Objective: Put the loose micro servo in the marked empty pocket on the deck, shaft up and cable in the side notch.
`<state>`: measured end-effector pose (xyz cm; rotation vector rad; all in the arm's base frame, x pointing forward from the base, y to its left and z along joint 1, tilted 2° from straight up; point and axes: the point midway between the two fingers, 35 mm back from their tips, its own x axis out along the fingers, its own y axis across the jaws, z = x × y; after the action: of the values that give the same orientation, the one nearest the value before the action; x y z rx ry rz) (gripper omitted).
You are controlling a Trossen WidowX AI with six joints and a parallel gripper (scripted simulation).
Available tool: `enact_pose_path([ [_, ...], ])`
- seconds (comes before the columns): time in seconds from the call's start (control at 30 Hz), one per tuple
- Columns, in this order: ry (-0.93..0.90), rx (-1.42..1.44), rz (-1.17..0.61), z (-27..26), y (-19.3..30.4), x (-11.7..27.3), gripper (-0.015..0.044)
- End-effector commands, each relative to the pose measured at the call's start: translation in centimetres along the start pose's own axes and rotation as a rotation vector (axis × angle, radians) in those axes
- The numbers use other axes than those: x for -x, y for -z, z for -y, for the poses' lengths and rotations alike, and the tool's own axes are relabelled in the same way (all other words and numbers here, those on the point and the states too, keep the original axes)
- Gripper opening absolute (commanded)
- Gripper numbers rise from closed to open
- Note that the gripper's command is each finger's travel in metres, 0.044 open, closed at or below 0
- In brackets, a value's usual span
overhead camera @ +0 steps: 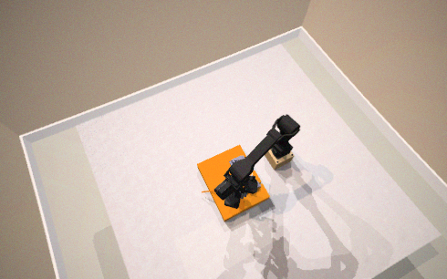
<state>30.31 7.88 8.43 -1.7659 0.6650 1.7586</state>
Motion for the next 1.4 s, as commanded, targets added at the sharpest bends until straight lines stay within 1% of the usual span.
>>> enact_pose_path([
  [0.0, 0.004, 0.007, 0.001, -0.1, 0.0, 0.2, 0.0000],
  [0.5, -0.001, 0.007, -0.004, -5.1, 4.5, 0.2, 0.0000],
  [0.67, -0.001, -0.027, -0.004, -5.3, 4.7, 0.2, 0.0000],
  [1.37, 0.001, -0.739, -0.004, -5.3, 4.7, 0.2, 0.0000],
])
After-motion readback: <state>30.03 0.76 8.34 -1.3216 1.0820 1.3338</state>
